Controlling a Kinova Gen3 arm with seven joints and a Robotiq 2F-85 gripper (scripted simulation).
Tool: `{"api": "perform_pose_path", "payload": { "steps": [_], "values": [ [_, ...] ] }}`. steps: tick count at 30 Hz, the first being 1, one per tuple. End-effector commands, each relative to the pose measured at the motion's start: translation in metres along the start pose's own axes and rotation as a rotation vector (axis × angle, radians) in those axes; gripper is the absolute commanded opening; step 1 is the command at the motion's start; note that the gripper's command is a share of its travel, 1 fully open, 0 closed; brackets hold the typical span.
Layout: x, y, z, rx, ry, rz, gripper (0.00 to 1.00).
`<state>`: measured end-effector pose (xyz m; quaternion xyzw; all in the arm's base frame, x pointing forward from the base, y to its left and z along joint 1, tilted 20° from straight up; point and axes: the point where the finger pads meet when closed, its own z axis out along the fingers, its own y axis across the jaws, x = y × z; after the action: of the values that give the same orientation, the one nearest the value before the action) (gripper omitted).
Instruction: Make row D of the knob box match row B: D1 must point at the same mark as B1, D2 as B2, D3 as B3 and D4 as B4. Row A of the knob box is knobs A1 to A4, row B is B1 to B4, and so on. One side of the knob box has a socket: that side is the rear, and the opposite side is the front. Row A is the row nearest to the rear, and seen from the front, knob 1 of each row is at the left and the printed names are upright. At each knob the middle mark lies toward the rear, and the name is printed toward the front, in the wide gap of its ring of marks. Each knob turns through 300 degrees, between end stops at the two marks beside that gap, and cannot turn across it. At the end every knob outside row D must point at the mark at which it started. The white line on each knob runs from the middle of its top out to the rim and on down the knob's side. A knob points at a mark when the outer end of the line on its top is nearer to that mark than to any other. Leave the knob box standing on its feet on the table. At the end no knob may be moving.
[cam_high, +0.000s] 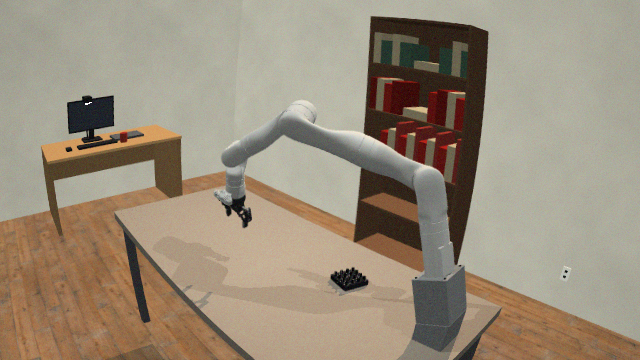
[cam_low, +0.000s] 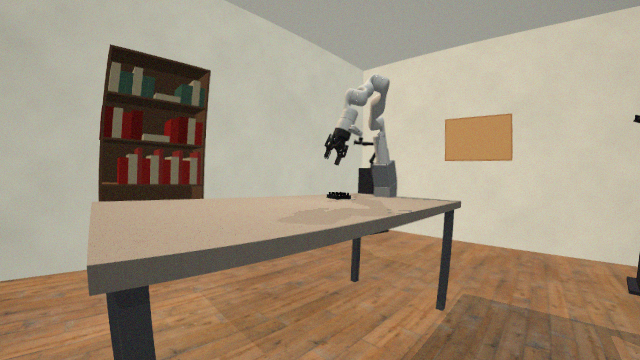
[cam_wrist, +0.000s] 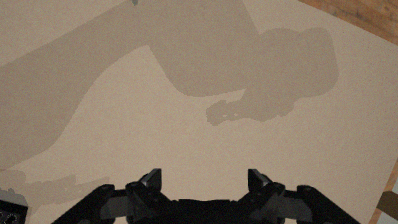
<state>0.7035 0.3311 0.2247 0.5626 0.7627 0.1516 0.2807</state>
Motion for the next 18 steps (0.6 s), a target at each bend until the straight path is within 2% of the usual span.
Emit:
{"api": "perform_pose_path", "payload": {
  "steps": [1,4,9,18],
  "values": [
    [-0.002,-0.003,-0.003,-0.002,0.003,0.036,1.00],
    [-0.003,-0.006,-0.003,0.000,0.002,0.047,1.00],
    [-0.011,-0.023,-0.001,0.016,-0.003,0.124,1.00],
    [-0.031,-0.079,0.005,0.063,-0.012,0.356,1.00]
  ]
}}
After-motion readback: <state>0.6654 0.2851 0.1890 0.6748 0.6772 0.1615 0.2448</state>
